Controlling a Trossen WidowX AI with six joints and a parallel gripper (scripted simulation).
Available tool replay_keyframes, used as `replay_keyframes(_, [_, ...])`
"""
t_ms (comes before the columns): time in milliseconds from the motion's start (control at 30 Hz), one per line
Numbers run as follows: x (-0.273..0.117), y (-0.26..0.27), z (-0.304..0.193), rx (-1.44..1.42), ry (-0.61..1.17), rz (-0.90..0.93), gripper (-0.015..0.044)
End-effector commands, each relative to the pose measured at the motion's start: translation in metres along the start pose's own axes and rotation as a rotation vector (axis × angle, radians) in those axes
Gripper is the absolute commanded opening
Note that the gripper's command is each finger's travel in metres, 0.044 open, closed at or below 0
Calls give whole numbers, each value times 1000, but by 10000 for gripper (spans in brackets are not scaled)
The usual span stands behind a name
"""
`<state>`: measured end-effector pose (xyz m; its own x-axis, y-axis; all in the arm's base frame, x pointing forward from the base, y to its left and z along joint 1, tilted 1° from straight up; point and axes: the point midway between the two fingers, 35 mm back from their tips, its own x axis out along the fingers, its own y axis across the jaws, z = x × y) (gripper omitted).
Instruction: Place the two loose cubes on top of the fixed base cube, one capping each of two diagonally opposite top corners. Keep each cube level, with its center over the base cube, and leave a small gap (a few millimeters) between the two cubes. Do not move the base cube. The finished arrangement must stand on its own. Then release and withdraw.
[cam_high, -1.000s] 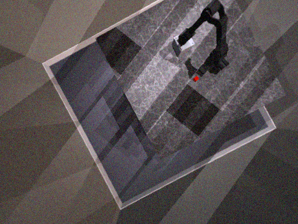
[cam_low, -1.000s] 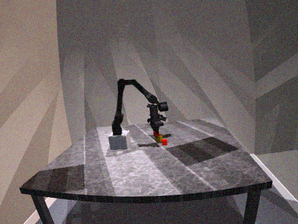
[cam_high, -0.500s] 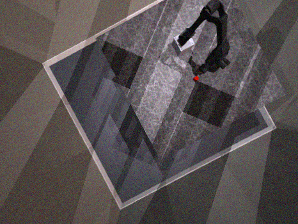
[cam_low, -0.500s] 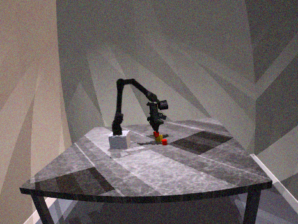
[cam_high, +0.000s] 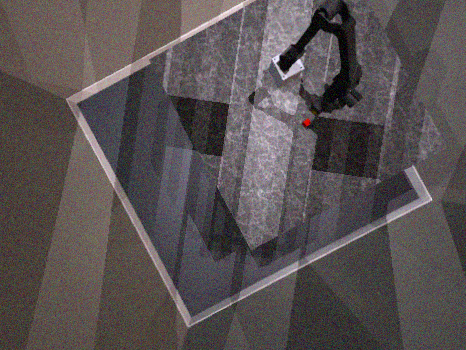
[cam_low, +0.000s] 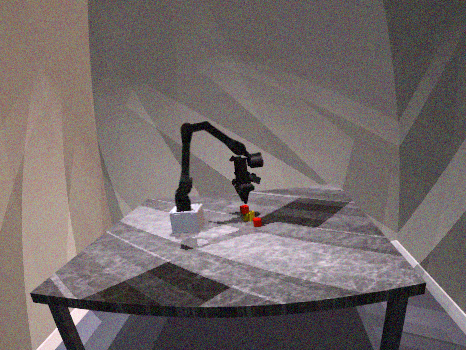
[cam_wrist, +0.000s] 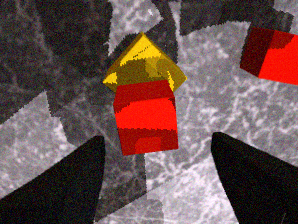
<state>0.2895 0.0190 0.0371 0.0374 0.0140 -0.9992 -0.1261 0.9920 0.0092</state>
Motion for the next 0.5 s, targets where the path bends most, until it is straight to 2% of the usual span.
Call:
replay_keyframes(0, [-3,-10,5,181,2,0,265])
replay_keyframes(467, [-21,-57,22,1081,-2,-5,265])
